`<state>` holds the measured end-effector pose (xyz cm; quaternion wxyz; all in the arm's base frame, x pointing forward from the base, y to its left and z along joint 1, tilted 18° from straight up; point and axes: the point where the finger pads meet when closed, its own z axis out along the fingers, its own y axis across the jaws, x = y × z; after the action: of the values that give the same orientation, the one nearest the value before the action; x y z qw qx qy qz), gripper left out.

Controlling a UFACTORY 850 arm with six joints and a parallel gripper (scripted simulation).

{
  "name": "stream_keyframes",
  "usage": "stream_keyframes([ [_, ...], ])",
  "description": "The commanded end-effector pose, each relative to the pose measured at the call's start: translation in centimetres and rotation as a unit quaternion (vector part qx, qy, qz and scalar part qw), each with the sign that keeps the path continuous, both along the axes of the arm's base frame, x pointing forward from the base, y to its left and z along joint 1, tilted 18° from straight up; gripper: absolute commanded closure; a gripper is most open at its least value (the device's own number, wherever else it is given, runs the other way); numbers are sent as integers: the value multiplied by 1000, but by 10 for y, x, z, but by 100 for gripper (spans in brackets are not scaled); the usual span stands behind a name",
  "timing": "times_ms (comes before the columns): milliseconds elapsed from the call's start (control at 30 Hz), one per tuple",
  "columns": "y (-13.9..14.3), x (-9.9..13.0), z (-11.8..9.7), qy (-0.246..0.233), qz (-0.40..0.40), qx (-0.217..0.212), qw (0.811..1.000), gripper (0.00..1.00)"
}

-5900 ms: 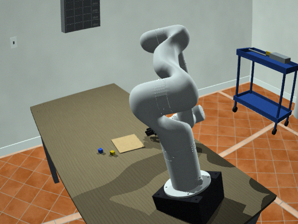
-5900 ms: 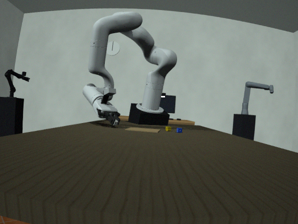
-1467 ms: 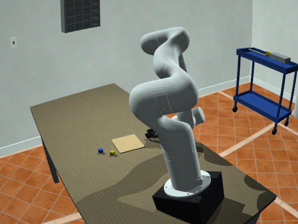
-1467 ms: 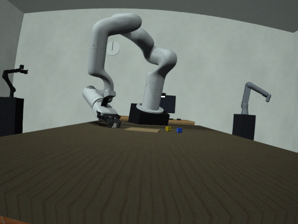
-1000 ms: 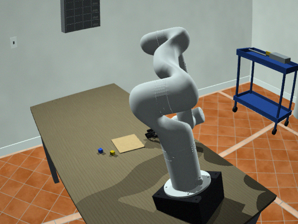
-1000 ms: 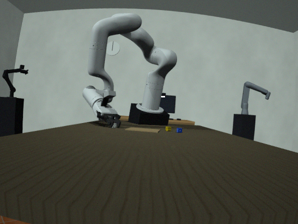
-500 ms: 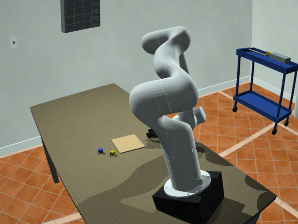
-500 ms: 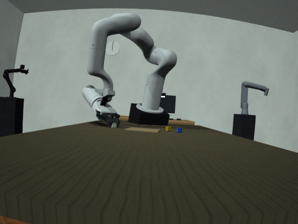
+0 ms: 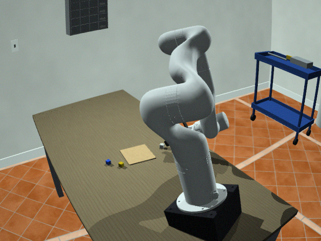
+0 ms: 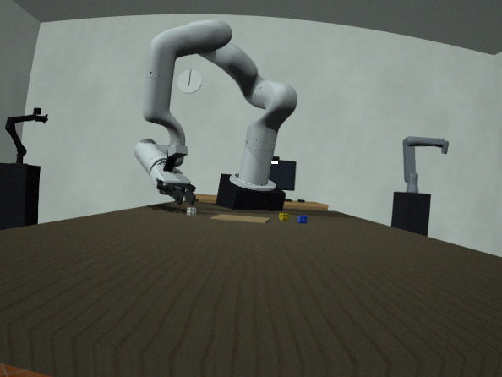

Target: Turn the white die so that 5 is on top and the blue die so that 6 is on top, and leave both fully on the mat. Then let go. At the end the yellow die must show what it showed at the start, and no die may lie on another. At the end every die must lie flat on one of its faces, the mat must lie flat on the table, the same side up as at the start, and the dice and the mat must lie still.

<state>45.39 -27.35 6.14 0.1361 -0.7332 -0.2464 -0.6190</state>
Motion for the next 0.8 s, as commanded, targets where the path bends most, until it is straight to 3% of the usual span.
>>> stream_keyframes([
  [0,-2,-3,1,0,0,0,1000,64],
  [300,-3,-5,10,0,0,0,1000,64],
  [767,-6,-20,57,0,0,0,1000,64],
])
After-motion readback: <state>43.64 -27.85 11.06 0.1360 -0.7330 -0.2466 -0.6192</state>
